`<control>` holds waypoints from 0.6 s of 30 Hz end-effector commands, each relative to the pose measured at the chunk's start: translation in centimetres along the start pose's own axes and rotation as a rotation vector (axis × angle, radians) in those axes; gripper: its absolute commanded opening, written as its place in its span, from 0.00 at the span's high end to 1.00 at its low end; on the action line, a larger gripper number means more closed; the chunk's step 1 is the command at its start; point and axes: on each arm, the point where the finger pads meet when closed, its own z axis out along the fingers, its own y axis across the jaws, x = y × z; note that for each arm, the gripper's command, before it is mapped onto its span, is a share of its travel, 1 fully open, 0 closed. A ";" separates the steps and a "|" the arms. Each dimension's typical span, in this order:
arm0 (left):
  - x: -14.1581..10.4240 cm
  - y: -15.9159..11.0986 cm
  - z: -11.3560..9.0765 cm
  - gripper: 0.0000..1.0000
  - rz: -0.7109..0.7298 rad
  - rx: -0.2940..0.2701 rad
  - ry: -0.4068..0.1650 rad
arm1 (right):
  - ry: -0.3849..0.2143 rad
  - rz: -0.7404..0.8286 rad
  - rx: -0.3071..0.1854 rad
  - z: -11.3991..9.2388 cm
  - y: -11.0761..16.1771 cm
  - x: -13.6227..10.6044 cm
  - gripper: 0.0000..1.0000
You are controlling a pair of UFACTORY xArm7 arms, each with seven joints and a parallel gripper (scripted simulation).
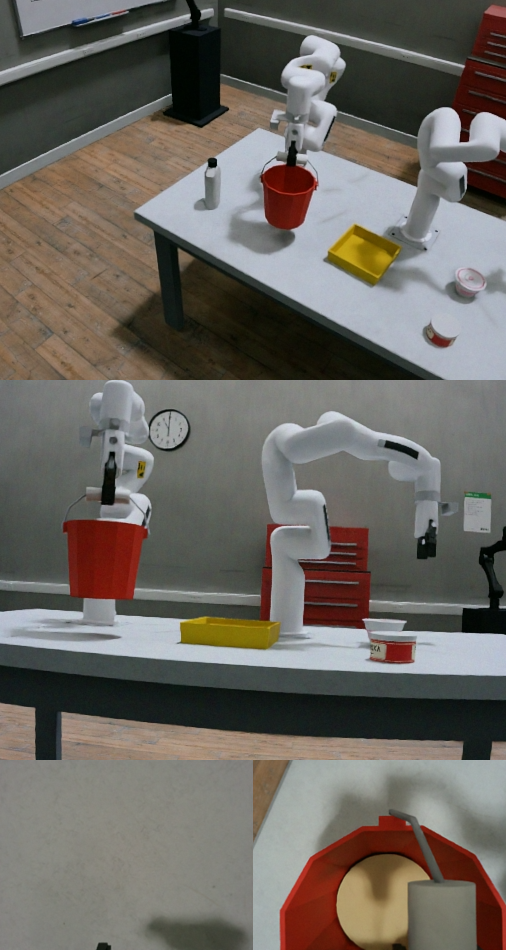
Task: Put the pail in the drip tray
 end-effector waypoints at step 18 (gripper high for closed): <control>0.1 0.0 -0.1 0.00 0.000 0.000 0.003 | 0.000 0.000 0.004 -0.1 -0.6 -2.7 1.00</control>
